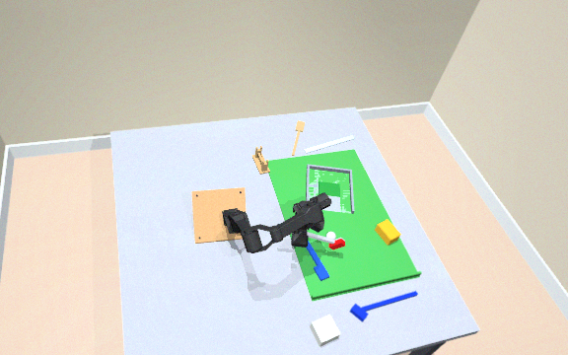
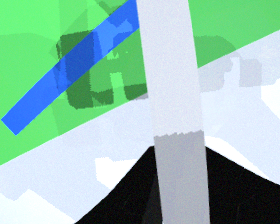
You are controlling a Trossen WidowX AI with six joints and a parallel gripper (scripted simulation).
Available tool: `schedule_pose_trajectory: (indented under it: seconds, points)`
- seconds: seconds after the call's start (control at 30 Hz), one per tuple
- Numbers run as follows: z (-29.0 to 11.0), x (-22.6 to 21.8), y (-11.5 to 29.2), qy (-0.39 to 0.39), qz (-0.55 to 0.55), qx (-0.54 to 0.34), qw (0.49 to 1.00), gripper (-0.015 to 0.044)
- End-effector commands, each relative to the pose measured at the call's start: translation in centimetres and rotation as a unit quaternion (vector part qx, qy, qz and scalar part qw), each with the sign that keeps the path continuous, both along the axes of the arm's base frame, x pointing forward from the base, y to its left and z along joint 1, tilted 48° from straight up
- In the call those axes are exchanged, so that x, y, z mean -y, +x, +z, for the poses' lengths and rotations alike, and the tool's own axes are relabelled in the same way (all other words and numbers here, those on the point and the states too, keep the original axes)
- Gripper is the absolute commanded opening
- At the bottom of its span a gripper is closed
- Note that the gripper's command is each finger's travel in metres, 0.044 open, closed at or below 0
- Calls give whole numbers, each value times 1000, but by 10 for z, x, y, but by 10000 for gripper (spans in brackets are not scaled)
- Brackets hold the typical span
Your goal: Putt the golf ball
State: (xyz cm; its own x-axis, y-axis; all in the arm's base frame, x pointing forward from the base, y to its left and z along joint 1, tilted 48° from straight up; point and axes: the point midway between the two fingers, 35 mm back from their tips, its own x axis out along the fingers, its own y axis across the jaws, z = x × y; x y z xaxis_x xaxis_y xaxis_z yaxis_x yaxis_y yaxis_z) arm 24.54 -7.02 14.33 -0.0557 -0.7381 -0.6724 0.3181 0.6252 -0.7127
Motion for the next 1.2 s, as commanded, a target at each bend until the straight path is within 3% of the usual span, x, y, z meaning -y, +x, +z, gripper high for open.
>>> schedule_pose_trajectory:
  seconds: [0.0,1.17]
  points:
    - [-7,10,-1,-4,1,1,1000,0]
    - [-24,32,-4,-2,0,1,1000,0]
